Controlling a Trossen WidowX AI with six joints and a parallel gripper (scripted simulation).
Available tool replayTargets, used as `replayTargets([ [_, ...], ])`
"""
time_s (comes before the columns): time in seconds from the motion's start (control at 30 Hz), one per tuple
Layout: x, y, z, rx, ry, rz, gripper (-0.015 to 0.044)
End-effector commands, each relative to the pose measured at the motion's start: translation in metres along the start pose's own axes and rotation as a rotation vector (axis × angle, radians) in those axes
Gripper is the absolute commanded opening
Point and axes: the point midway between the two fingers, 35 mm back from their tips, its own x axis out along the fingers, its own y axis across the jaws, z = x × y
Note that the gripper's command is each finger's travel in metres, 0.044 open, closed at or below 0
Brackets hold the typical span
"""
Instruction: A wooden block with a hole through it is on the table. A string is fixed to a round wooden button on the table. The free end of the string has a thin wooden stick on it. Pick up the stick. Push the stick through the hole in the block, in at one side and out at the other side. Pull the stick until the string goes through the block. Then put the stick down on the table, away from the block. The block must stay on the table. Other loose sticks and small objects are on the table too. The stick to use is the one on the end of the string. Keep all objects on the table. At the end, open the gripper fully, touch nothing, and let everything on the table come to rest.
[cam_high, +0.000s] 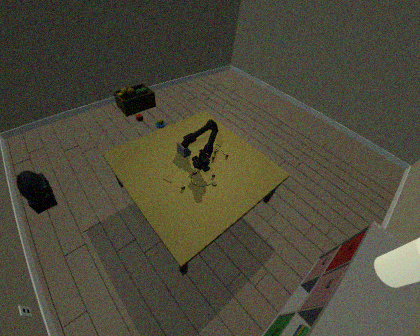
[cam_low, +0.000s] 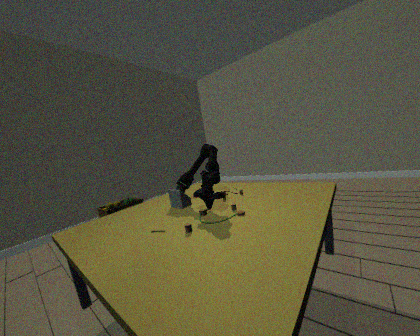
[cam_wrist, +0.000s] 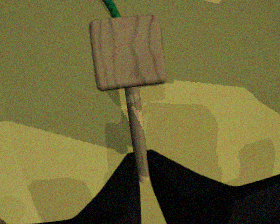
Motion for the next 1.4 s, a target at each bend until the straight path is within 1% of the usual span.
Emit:
replayTargets([
  [0.0, -0.001, 0.001, -0.006, 0.003, 0.003, 0.001, 0.0],
  [1.37, -0.005, 0.0, -0.05, -0.041, 0.005, -0.029, 0.0],
])
